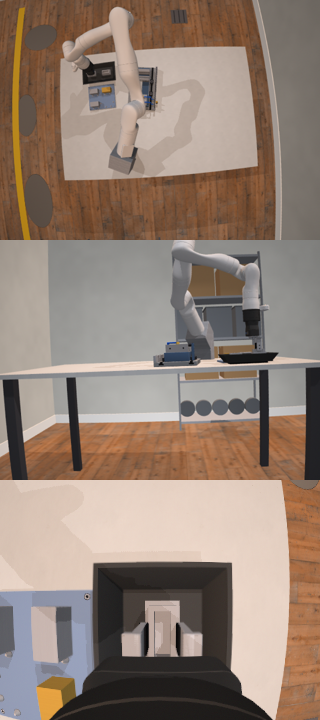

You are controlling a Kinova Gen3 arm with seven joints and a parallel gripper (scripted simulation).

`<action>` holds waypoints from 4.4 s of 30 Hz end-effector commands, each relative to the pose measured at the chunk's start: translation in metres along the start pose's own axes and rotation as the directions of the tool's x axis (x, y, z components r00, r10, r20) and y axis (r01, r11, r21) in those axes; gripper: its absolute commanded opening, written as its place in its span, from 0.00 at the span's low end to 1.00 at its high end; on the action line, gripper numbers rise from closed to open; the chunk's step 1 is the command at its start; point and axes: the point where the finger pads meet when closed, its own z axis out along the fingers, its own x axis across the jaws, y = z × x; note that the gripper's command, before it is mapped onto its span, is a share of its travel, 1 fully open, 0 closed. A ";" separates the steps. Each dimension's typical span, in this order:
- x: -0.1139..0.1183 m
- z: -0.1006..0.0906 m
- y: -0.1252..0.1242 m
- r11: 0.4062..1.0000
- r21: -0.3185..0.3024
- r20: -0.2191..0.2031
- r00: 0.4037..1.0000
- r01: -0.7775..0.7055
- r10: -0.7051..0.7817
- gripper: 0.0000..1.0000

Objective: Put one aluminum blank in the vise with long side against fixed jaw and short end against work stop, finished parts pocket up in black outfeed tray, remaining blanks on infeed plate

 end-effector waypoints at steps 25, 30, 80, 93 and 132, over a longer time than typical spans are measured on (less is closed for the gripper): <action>0.000 -0.001 -0.001 1.000 0.002 -0.001 1.000 0.000 0.000 0.00; 0.000 -0.001 -0.001 1.000 0.002 -0.001 1.000 0.000 0.000 0.00; 0.000 0.012 -0.001 1.000 0.002 -0.001 1.000 0.000 0.000 0.00; 0.000 0.012 -0.001 1.000 0.002 -0.001 1.000 0.000 0.000 0.00; 0.000 0.012 -0.001 1.000 0.002 -0.001 1.000 0.000 0.000 1.00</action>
